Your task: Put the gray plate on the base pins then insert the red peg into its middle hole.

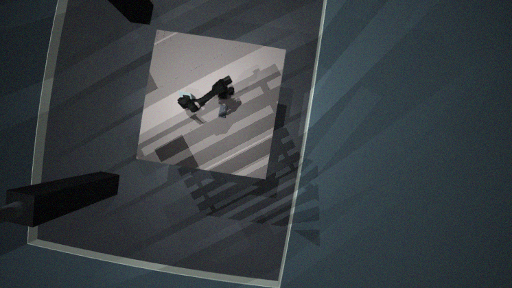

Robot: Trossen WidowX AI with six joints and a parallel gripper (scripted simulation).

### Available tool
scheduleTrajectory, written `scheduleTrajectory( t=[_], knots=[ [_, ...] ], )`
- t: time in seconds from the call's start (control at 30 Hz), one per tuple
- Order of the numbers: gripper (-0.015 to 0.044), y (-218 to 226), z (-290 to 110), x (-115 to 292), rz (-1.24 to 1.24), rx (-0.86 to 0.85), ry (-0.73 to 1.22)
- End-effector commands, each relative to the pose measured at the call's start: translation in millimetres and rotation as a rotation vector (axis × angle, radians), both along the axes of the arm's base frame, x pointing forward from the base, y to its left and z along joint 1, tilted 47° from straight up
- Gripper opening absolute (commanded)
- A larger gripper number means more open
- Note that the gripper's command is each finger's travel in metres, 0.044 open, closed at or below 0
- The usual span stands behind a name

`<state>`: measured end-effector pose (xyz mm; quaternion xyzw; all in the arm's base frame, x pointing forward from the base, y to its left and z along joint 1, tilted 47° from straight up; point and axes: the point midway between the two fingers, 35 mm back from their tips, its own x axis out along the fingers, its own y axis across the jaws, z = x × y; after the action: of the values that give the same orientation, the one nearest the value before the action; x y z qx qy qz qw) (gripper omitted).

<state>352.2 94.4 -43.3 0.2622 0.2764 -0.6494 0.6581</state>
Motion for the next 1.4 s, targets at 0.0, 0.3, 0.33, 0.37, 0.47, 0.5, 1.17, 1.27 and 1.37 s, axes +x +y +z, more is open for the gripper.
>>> scheduleTrajectory(
  t=[0.0, 0.3, 0.33, 0.37, 0.47, 0.5, 1.17, 1.27, 1.37],
  knots=[
    [0.0, 10.0, 9.0, 0.1, -0.01, 0.002, -0.004],
    [0.0, 28.3, 30.9, -2.0, -0.024, -0.008, -0.006],
    [0.0, 30.3, 33.4, -2.3, -0.026, -0.009, -0.006],
    [0.0, 32.2, 36.0, -2.8, -0.028, -0.011, -0.006],
    [0.0, 38.0, 43.7, -4.2, -0.033, -0.015, -0.007],
    [0.0, 39.9, 46.3, -4.7, -0.034, -0.017, -0.007],
    [0.0, 5.3, 69.9, 1.3, -0.046, -0.012, -0.017],
    [0.0, -4.0, 73.0, 2.1, -0.048, -0.011, -0.019],
    [0.0, -13.4, 76.1, 2.7, -0.05, -0.011, -0.022]
  ],
)
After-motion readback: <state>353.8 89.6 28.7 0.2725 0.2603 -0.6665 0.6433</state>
